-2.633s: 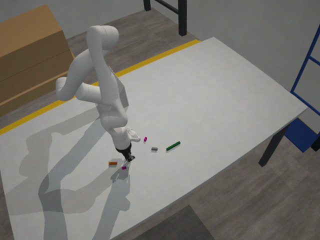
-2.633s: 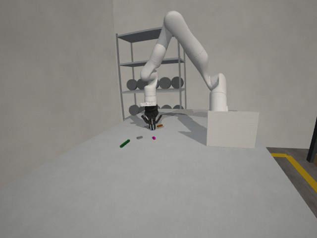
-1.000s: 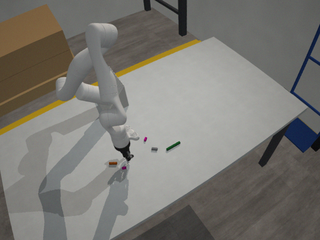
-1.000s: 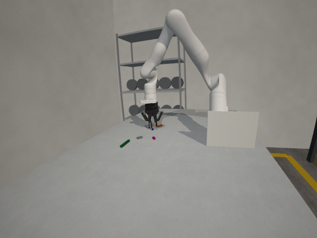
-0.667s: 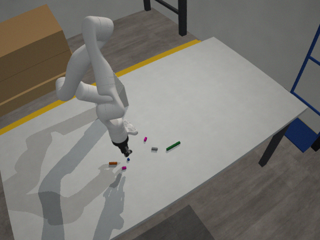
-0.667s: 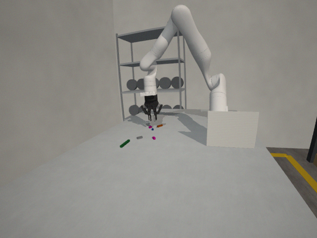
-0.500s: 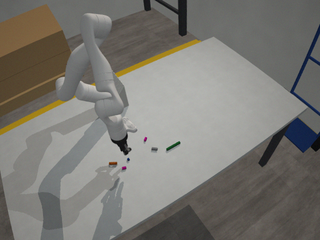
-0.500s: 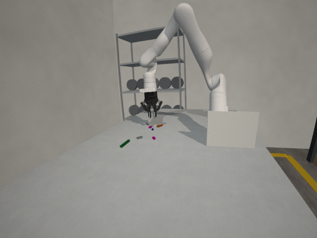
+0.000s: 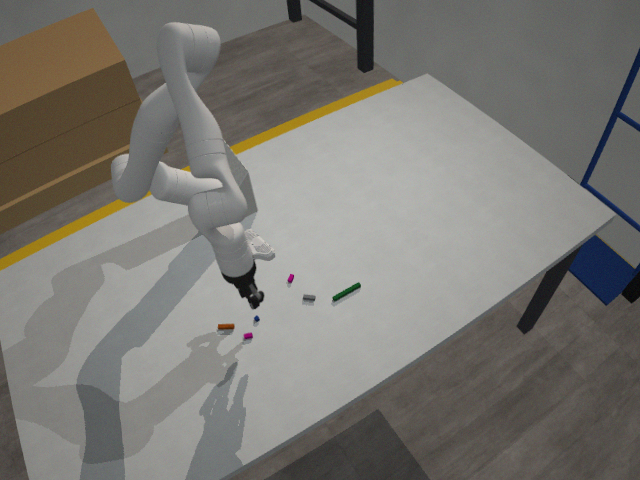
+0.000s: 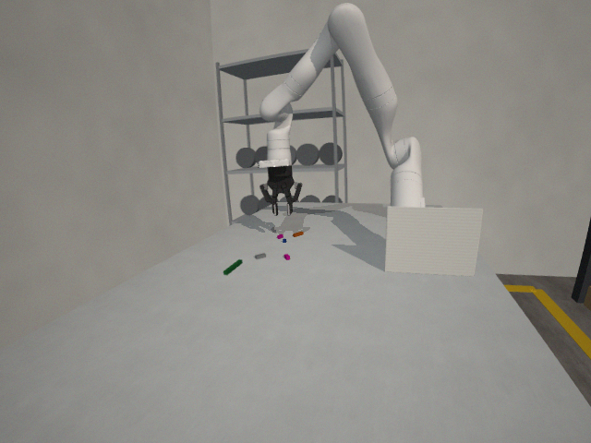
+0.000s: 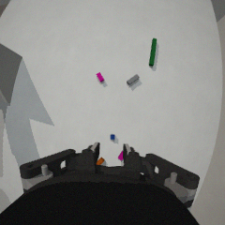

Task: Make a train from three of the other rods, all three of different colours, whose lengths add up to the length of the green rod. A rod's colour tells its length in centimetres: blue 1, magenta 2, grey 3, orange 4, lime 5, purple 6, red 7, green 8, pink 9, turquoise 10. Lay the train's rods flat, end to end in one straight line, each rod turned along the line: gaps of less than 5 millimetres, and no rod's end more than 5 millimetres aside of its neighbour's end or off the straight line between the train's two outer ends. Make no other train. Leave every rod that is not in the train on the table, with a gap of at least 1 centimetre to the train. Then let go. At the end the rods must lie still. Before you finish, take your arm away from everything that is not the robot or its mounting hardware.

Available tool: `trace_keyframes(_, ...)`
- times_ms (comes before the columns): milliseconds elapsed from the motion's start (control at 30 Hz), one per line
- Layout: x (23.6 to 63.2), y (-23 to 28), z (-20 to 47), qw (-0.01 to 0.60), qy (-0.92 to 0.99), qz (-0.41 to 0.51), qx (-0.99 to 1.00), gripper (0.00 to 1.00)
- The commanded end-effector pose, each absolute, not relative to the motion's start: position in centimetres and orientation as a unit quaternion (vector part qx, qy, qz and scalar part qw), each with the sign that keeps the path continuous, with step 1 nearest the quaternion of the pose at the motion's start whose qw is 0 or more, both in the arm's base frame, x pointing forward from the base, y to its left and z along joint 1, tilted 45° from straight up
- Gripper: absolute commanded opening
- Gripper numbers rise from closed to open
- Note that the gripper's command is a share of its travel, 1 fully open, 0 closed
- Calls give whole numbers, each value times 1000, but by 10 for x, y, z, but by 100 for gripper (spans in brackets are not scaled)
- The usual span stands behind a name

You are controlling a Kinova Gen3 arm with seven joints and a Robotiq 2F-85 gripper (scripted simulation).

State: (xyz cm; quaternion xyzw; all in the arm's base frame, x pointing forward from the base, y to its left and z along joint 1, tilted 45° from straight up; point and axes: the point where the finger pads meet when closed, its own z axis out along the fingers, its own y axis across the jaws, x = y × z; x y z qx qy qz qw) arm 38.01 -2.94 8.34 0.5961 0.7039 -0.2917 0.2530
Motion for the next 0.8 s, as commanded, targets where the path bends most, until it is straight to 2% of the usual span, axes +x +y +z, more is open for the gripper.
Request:
trace_keyframes(0,380,-29,84,253,704,-291,596,100)
trace_keyframes(767,384,-16,69,272,661,-276,642,100)
